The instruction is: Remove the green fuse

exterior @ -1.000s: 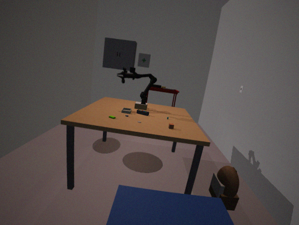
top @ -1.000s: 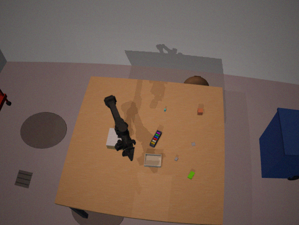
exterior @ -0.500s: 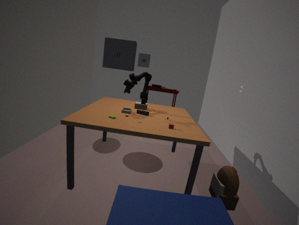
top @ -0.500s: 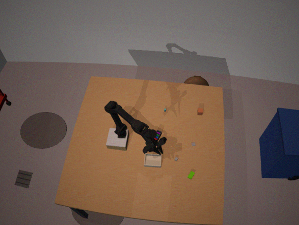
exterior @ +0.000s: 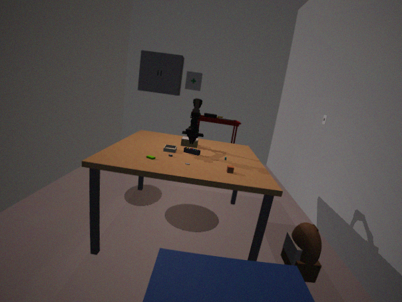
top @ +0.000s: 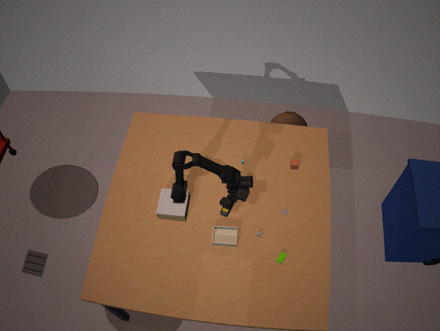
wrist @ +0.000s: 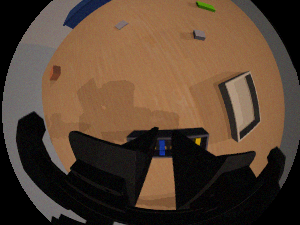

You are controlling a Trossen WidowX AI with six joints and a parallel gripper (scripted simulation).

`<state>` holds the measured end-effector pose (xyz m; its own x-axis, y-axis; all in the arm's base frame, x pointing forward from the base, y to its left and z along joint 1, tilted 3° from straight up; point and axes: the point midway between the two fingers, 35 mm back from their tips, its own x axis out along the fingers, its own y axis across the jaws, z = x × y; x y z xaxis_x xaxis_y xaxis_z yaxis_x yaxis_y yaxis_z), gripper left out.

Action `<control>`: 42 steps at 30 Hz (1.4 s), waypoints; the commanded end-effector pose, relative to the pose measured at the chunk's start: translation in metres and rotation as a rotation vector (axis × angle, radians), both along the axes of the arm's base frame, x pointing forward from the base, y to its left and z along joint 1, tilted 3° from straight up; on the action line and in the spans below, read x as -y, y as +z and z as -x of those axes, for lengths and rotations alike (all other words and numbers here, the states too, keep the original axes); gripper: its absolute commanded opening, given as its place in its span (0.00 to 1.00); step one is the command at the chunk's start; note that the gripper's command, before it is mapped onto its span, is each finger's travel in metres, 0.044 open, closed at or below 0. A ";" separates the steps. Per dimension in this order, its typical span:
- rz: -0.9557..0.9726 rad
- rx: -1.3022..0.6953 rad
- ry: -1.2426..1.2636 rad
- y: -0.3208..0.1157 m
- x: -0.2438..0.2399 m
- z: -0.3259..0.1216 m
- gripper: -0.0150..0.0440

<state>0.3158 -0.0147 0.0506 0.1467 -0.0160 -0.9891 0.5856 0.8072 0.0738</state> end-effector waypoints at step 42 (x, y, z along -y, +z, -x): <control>-0.009 -0.171 0.227 -0.048 -0.045 0.028 0.38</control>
